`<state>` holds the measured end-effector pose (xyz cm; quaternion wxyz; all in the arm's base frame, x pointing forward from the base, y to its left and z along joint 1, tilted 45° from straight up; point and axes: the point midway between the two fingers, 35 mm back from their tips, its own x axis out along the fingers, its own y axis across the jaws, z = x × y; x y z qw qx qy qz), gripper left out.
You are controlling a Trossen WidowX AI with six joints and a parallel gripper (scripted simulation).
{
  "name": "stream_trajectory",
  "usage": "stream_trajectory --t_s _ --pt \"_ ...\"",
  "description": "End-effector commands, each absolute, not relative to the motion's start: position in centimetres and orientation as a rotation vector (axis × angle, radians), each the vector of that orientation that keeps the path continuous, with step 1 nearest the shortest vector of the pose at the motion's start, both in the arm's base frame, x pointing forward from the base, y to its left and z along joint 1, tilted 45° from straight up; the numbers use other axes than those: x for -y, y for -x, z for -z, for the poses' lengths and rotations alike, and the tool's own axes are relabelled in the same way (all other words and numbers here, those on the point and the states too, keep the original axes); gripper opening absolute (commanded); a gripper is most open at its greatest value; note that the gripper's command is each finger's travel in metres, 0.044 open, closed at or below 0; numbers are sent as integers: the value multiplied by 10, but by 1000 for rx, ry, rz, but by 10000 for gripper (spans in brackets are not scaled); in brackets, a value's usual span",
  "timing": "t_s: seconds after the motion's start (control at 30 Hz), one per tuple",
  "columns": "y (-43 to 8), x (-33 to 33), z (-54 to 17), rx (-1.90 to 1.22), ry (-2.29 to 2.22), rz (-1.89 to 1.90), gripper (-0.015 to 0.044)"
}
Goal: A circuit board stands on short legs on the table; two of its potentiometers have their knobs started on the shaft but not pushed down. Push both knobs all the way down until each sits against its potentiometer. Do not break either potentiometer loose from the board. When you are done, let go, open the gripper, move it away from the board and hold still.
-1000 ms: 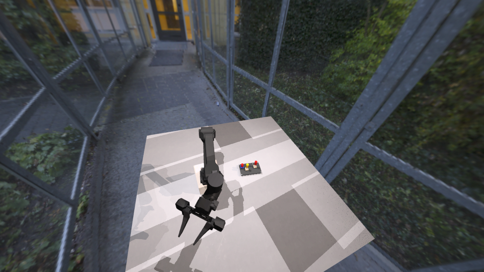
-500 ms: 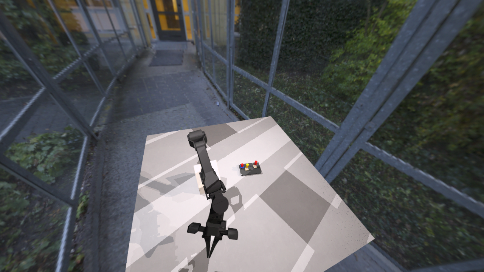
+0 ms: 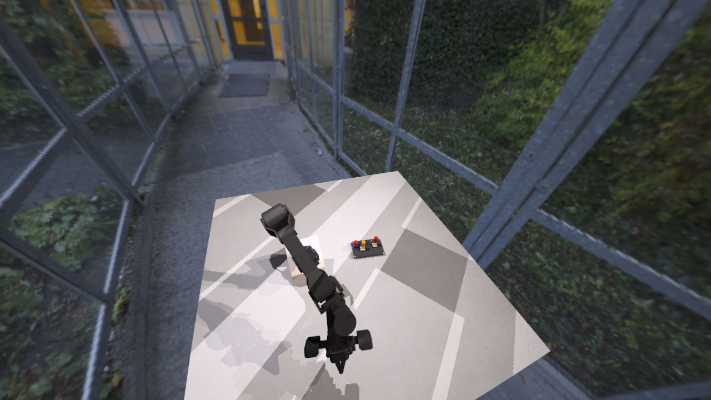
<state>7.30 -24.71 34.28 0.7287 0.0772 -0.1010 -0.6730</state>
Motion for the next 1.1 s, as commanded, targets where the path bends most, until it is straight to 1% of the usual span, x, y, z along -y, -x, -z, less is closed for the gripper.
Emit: stream_trajectory --t_s 0.0,0.27,0.57,0.8,1.07 --pt "-111 254 -320 127 -275 1401 0" --pt "-182 245 -275 -60 -437 1251 0" --pt "-253 201 -223 -287 -518 1122 0" --pt "-293 151 -173 -524 -488 1041 0" --pt "-328 69 -114 -759 -420 934 0"
